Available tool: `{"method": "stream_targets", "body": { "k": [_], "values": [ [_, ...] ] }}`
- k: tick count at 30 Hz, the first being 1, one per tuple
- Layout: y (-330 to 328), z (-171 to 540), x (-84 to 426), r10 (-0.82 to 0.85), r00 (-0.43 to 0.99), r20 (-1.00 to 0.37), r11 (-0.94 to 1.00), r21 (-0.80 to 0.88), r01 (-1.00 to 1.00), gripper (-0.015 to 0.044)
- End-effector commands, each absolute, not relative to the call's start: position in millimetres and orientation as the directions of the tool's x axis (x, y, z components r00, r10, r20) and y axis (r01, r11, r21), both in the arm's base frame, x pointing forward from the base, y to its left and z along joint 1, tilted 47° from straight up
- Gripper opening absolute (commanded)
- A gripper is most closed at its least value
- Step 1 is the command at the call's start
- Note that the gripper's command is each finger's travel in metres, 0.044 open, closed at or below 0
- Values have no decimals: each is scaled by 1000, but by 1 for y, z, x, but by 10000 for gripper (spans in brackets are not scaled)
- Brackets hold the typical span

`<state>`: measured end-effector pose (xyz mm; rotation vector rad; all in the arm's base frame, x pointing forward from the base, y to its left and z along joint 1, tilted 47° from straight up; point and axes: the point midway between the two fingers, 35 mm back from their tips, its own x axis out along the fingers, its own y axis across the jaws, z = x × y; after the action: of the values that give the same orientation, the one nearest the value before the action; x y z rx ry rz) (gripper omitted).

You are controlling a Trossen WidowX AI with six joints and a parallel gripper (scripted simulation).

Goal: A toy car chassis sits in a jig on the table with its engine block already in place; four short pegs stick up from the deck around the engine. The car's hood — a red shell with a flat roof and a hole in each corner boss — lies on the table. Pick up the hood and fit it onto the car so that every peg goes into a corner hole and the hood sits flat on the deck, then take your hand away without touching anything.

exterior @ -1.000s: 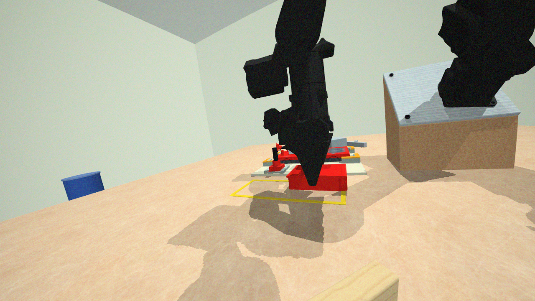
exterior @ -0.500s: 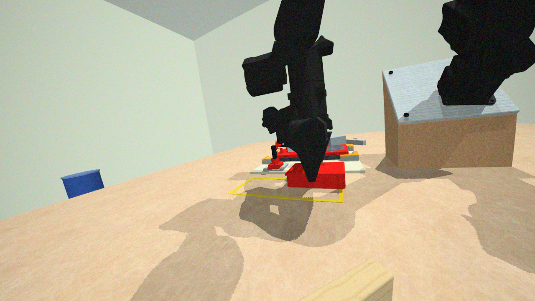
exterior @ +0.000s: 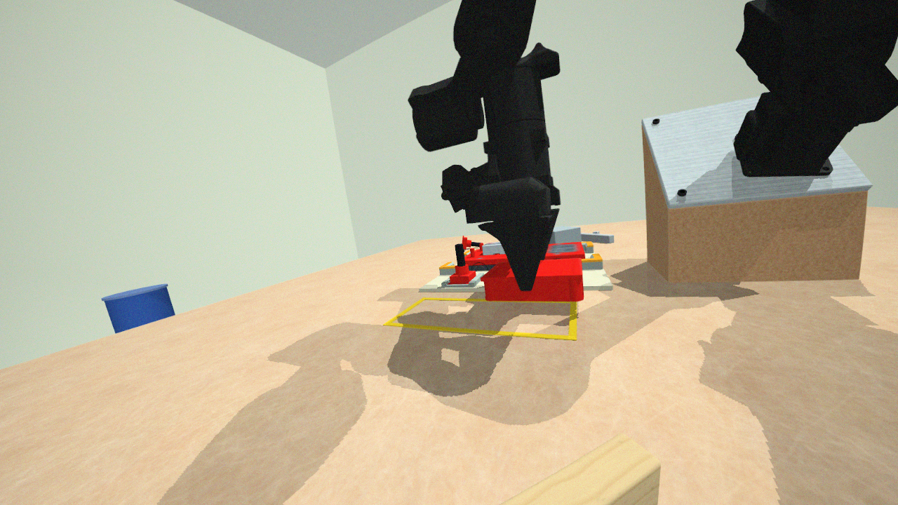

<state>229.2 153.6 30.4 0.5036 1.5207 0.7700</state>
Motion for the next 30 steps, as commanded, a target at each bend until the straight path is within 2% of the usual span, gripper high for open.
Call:
{"method": "stream_targets", "body": {
  "k": [1,30],
  "values": [
    [147,40,233,719,-99,-688,674,725,-141,0],
    [97,84,241,720,-102,-687,674,726,-134,0]
  ]
}}
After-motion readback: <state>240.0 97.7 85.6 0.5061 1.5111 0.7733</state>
